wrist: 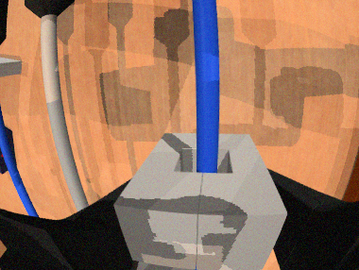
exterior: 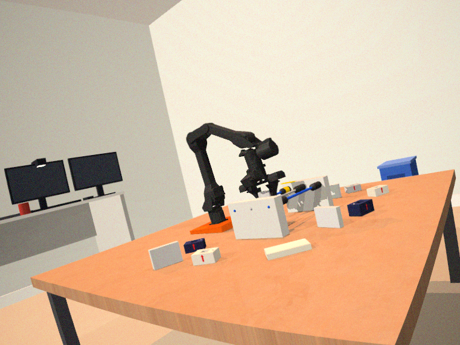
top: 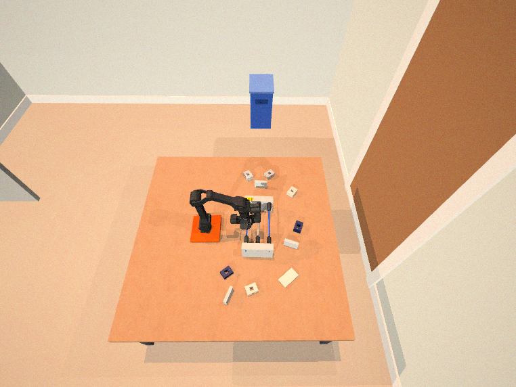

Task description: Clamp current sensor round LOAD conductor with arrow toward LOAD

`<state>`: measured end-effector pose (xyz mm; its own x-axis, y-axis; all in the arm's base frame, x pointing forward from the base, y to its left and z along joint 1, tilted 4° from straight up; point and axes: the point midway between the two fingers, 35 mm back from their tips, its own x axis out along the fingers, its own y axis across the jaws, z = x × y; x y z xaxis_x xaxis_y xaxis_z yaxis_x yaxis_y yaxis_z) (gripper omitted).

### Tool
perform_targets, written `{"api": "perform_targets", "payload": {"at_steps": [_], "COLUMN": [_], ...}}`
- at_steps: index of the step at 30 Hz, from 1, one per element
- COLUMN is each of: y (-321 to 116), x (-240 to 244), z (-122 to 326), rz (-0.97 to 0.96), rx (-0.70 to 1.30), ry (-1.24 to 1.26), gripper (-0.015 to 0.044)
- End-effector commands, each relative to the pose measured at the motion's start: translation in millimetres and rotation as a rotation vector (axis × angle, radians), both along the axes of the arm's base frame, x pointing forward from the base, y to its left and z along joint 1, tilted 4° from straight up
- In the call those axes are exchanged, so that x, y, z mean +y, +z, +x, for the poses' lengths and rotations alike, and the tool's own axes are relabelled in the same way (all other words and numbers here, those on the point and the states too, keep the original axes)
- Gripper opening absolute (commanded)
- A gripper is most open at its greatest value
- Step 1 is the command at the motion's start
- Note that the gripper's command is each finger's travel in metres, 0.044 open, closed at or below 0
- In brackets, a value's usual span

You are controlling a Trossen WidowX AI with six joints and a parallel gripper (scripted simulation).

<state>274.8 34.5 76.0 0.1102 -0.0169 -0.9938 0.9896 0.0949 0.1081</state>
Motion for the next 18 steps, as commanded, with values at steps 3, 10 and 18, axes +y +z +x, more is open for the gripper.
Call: {"api": "perform_targets", "payload": {"at_steps": [3, 10, 18], "y": [0.0, 0.0, 0.0], "x": [0.0, 0.0, 0.0], "z": [0.0, 0.0, 0.0], "rz": [0.000, 0.000, 0.000], "rx": [0.000, 0.000, 0.000], "ry": [0.000, 0.000, 0.000], "gripper": [0.0215, 0.0168, 0.0115]}}
